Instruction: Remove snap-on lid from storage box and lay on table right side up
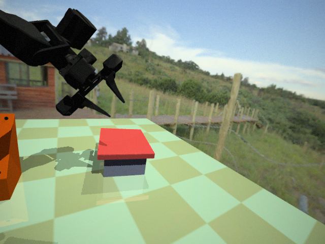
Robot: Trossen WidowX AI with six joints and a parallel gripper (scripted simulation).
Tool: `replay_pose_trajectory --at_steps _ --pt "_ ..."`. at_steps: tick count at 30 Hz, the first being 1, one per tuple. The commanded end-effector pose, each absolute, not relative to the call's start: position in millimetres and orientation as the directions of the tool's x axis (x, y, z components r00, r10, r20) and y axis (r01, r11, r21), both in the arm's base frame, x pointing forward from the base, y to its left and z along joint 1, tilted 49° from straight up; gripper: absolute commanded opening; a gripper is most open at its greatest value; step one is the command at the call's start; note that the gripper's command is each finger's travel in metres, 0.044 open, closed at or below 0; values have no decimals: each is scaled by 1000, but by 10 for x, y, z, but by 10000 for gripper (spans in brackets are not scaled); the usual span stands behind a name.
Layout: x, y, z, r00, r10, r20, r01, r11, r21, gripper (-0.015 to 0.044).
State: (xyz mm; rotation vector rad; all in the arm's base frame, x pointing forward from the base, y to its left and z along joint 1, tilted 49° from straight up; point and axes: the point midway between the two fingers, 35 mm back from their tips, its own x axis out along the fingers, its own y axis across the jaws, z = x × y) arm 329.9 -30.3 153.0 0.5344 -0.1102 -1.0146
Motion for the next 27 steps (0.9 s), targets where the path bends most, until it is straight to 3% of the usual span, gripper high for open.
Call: replay_pose_trajectory --at_steps 1,12,27 --pt "3319 107 922 583 -777 -235 744 395 538 235" --pt "2972 576 7 605 -732 -312 716 329 616 235" --pt "2963 548 -57 604 -732 -315 716 326 617 235"
